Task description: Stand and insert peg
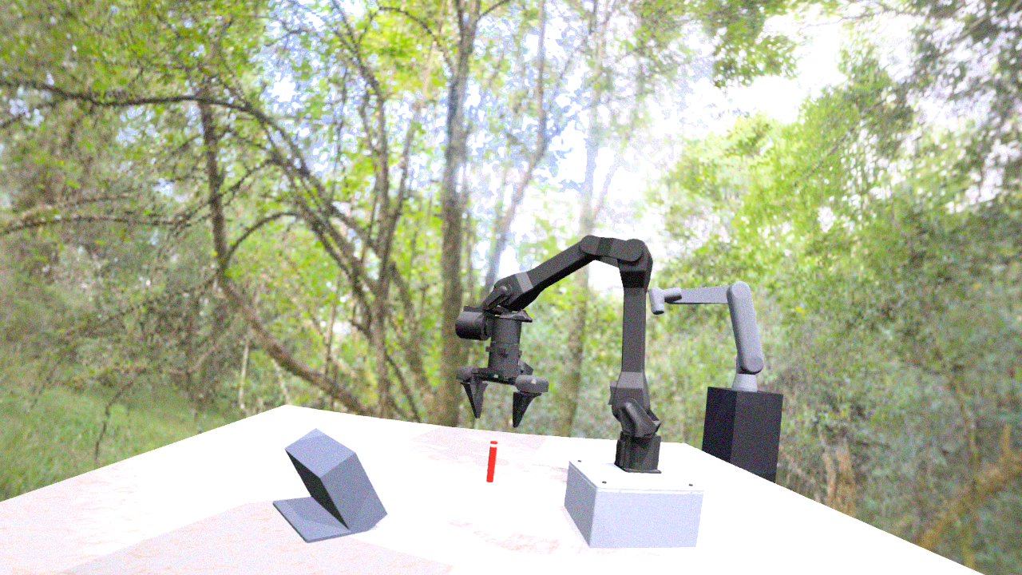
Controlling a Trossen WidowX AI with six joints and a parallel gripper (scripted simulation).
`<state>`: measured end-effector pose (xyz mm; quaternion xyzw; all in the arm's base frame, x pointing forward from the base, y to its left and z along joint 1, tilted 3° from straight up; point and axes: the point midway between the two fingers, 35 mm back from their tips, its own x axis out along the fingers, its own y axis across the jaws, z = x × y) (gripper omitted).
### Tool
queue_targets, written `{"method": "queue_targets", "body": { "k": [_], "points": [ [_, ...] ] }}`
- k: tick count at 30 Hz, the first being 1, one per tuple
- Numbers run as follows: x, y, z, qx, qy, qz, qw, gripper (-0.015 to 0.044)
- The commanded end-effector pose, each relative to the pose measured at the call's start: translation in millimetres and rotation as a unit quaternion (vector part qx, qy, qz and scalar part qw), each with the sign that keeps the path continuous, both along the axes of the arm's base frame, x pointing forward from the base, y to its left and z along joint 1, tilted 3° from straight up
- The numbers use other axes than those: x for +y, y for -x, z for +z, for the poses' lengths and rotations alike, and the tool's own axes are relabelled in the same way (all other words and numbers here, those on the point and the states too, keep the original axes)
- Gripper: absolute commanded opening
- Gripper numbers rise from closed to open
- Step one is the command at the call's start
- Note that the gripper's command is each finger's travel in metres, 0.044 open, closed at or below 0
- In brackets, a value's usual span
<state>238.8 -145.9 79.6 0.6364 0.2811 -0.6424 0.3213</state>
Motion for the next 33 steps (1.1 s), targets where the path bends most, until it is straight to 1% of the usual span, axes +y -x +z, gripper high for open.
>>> {"method": "queue_targets", "body": {
  "k": [1,17,33],
  "points": [
    [-0.6,0.2,-1.4,0.004,0.002,0.039,0.999,0.044],
    [-0.9,0.0,-5.9,0.015,0.005,0.234,0.972,0.044],
    [-1.2,0.0,-10.4,0.025,0.008,0.421,0.907,0.044]
  ]
}}
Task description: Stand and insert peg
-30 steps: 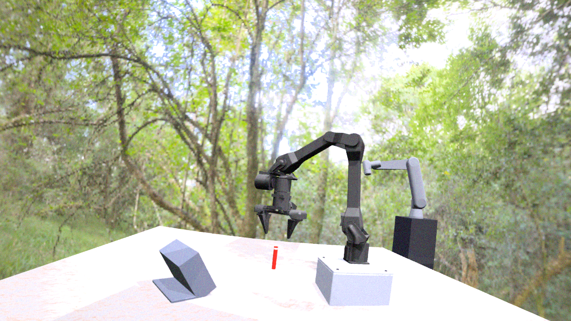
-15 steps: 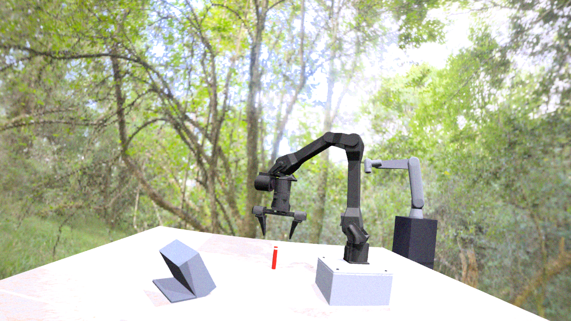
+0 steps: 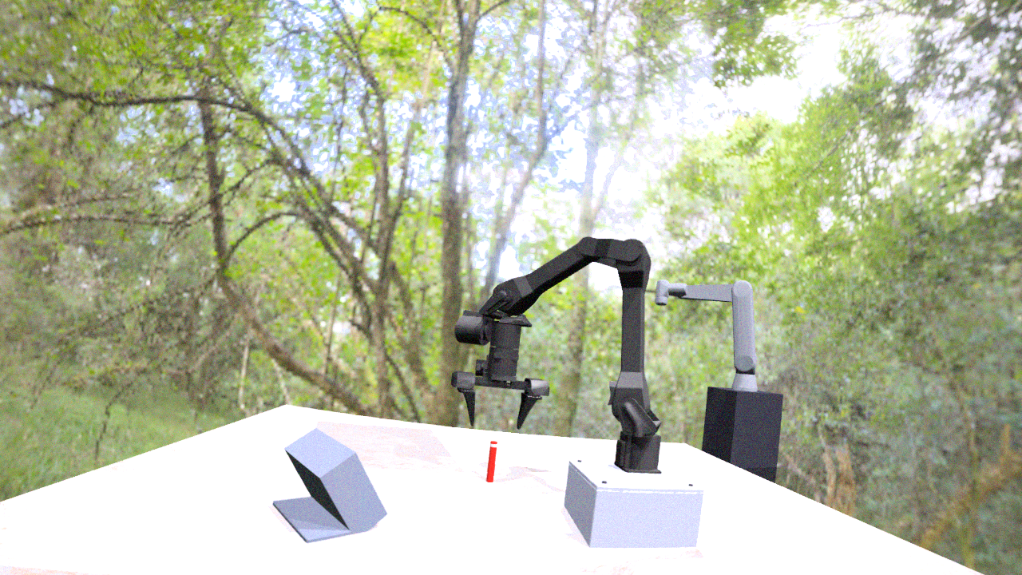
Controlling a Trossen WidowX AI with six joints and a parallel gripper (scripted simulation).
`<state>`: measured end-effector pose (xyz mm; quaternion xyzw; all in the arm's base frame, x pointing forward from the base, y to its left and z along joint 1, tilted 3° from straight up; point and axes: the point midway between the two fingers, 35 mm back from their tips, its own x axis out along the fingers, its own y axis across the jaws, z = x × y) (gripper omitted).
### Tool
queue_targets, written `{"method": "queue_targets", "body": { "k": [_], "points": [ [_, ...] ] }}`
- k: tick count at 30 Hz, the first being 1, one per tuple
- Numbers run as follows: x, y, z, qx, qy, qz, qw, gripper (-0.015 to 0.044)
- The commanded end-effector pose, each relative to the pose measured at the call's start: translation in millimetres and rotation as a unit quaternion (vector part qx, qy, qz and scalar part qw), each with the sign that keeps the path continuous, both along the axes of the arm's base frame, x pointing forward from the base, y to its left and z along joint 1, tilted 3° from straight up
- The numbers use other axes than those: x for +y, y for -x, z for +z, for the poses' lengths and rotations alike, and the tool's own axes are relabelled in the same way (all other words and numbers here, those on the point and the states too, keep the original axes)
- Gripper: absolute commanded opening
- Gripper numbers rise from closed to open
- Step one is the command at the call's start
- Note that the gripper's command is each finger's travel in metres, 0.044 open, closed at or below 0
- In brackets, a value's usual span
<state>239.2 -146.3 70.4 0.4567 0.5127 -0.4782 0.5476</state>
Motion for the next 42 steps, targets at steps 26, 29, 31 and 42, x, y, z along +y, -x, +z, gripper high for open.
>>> {"method": "queue_targets", "body": {
  "k": [26,29,31,42],
  "points": [
    [-1.1,0.4,-8.3,0.021,0.007,0.333,0.943,0.044],
    [-1.1,0.4,-8.6,0.021,0.007,0.335,0.942,0.044],
    [-1.3,0.2,-10.0,0.021,0.007,0.335,0.942,0.044],
    [-3.0,-1.2,-27.2,0.021,0.007,0.335,0.942,0.044]
  ]
}}
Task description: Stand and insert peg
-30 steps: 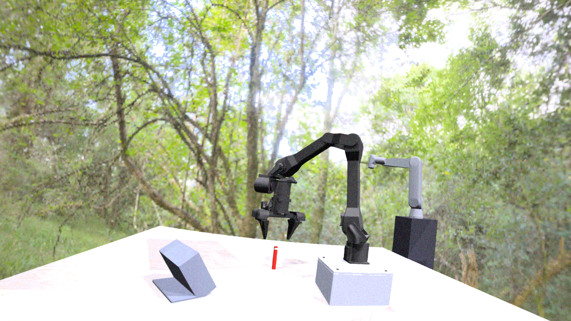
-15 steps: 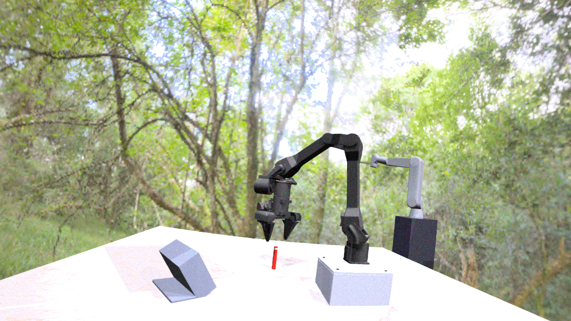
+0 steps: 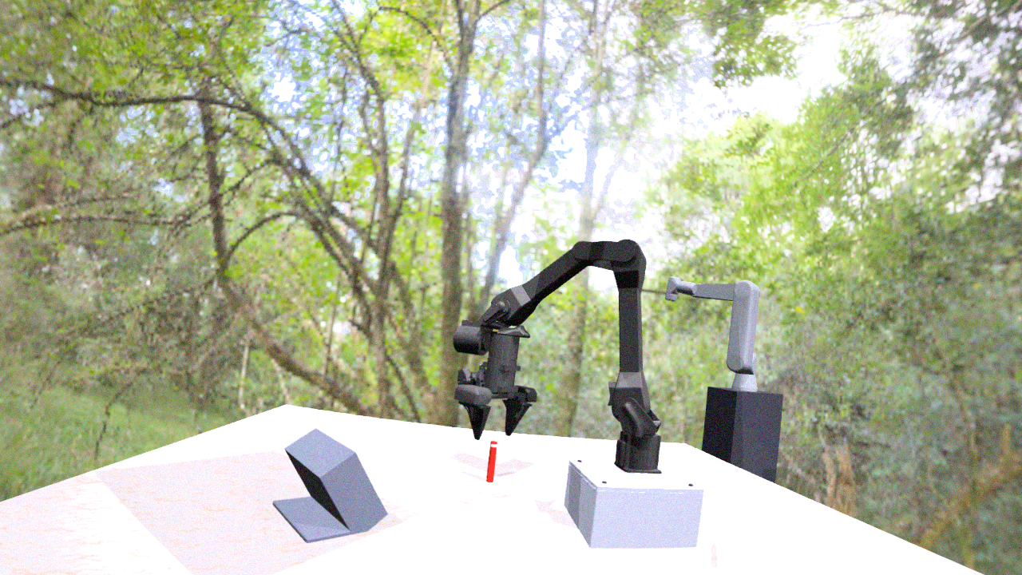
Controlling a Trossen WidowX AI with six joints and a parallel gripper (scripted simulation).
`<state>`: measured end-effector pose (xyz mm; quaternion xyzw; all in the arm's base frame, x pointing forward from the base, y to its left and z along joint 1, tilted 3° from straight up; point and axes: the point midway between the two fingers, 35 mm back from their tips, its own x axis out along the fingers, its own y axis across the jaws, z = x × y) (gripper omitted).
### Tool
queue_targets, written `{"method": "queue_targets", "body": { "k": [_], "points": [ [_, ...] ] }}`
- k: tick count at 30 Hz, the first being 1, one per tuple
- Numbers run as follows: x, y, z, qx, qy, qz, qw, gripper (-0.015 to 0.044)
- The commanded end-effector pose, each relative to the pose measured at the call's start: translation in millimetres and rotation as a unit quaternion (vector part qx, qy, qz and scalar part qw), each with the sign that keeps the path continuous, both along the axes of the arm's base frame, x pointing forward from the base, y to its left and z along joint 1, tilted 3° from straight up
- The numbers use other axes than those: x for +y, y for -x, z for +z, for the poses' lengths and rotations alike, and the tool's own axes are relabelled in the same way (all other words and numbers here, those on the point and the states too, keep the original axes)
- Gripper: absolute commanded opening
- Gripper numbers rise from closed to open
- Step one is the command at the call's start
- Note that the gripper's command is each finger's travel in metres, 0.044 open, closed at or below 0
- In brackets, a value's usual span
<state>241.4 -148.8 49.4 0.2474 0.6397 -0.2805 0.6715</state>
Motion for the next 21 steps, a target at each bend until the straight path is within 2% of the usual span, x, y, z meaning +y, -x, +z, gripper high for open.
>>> {"method": "queue_targets", "body": {
  "k": [1,21],
  "points": [
    [-0.6,1.0,-7.8,0.005,-0.001,0.002,1.0,0.044],
    [-2.1,1.3,-40.3,0.006,-0.001,0.002,1.0,0.044]
  ]
}}
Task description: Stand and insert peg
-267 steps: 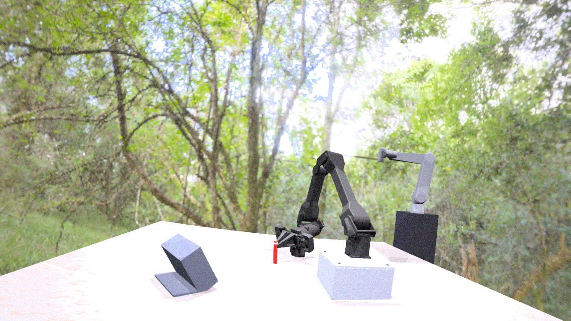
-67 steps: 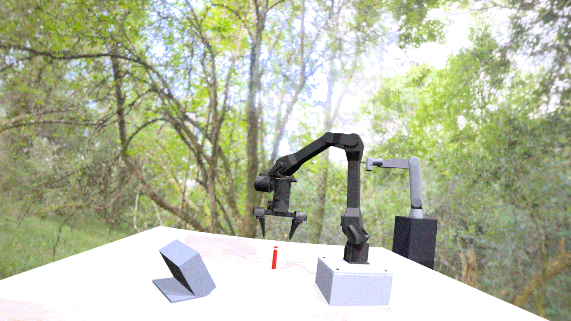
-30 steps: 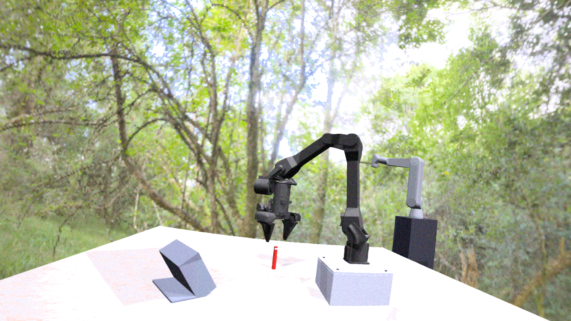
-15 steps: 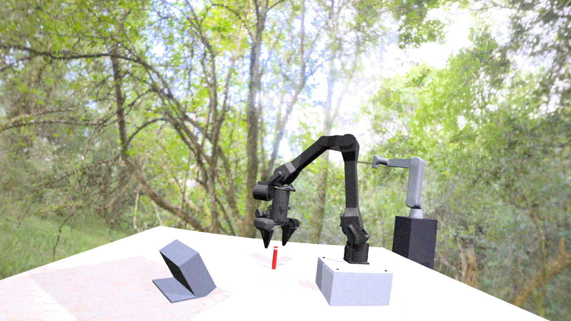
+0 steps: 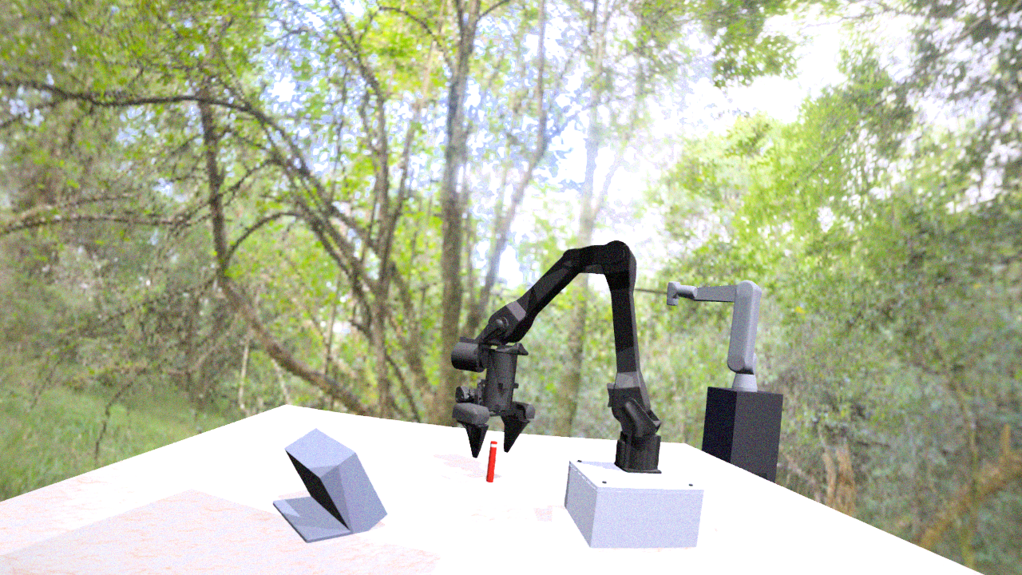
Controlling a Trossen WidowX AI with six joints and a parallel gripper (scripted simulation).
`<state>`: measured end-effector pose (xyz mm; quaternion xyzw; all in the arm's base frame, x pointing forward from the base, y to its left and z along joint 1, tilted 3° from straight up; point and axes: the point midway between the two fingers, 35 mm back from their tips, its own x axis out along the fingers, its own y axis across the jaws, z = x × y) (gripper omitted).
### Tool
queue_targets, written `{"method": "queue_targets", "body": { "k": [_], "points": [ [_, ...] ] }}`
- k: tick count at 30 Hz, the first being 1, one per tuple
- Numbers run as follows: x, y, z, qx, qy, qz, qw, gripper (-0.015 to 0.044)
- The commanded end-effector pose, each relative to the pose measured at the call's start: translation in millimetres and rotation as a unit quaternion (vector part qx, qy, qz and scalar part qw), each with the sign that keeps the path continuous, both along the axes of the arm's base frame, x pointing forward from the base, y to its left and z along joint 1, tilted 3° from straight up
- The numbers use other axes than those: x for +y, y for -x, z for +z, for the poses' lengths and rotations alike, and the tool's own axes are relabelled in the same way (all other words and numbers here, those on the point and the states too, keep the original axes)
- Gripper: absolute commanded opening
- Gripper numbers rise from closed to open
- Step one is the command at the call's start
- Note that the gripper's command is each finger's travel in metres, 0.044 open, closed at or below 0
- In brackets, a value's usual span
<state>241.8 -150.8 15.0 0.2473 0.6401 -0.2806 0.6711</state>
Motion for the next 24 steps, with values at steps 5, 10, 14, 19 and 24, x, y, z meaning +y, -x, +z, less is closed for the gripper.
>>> {"method": "queue_targets", "body": {
  "k": [5,10,14,19,24],
  "points": [
    [-0.1,2.3,-13.8,0.005,-0.001,0.002,1.0,0.044],
    [0.2,1.4,-12.9,0.001,-0.001,0.0,1.0,0.0414],
    [0.2,1.4,-12.9,0.001,-0.001,0.0,1.0,0.0309],
    [0.2,1.4,-12.9,0.001,-0.001,0.0,1.0,0.0177],
    [0.2,1.4,-12.9,0.001,-0.001,0.0,1.0,0.0066]
  ]
}}
